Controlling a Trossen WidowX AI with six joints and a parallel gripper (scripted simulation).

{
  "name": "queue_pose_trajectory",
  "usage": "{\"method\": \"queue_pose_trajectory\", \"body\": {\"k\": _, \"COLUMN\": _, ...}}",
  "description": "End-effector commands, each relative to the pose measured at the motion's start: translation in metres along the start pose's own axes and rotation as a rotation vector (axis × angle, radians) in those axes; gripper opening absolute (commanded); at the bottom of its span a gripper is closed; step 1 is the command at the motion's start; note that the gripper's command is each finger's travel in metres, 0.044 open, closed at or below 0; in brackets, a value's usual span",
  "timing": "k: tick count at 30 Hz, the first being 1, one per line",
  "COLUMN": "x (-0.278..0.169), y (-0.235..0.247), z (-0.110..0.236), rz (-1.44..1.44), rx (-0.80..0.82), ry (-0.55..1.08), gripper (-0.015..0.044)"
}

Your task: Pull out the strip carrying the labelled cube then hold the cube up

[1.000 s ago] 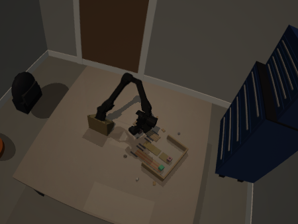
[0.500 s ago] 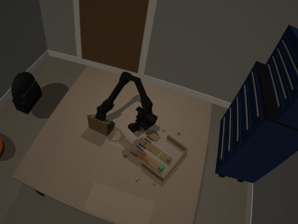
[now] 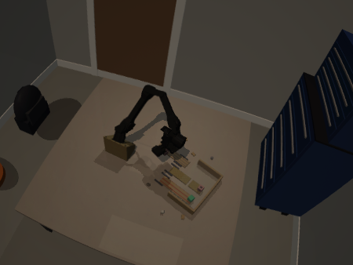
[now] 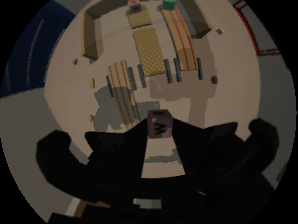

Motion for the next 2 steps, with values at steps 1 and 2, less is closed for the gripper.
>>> {"method": "queue_pose_trajectory", "body": {"k": 1, "x": 0.0001, "y": -0.0003, "z": 0.0004, "rz": 0.005, "rx": -0.003, "ry": 0.000, "gripper": 0.0000}}
{"method": "queue_pose_trajectory", "body": {"k": 2, "x": 0.0001, "y": -0.0003, "z": 0.0004, "rz": 0.005, "rx": -0.003, "ry": 0.000, "gripper": 0.0000}}
Point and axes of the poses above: the point midway between the two fingers, 35 mm back from their tips, its own z axis back along the fingers, its own y axis across the jaws, x = y × z, the point moved 2 cm from there along z, back along the fingers, and after that the axes turned 10 degrees about z, right-handed, at the moved point
